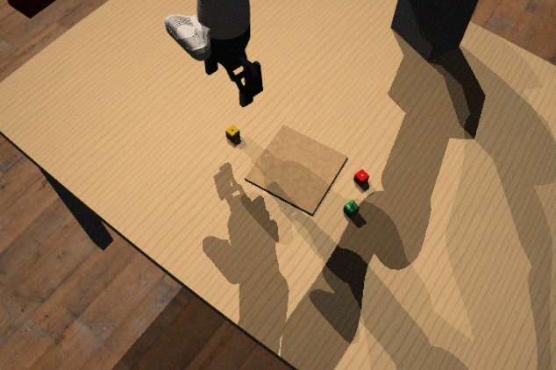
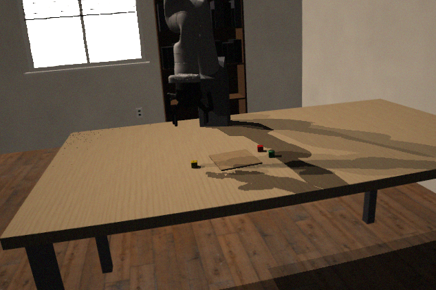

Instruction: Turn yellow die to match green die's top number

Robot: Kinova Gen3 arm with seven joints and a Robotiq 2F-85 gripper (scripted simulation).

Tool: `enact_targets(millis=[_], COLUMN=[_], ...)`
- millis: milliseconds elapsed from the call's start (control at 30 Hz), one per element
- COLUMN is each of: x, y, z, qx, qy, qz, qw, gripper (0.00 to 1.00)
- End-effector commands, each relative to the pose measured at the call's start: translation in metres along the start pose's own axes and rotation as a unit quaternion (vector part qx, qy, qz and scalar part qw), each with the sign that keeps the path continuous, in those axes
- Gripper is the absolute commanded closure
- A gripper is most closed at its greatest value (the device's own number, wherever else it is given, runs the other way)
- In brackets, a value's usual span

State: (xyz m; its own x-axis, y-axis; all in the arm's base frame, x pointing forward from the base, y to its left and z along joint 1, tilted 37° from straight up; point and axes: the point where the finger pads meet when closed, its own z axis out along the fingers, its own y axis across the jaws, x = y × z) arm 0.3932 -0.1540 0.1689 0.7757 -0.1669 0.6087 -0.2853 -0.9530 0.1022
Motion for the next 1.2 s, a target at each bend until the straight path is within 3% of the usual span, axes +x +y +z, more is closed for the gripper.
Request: enact_targets(millis=[0,300,600,667,833,1167], x=[-0.002,-0.002,-0.002,-0.002,-0.002,-0.001], y=[0.002,0.001,0.000,0.000,0.000,-0.001], z=[0.003,0.011,0.024,0.024,0.032,0.042], qx=[-0.001,-0.002,-0.003,-0.003,-0.003,-0.002], qy=[-0.002,-0.004,-0.005,-0.005,-0.005,-0.006], qz=[0.024,0.127,0.300,0.300,0.398,0.561], qw=[1.000,0.992,0.954,0.954,0.917,0.828], gripper=[0.00,0.00,0.00,0.00,0.00,0.00])
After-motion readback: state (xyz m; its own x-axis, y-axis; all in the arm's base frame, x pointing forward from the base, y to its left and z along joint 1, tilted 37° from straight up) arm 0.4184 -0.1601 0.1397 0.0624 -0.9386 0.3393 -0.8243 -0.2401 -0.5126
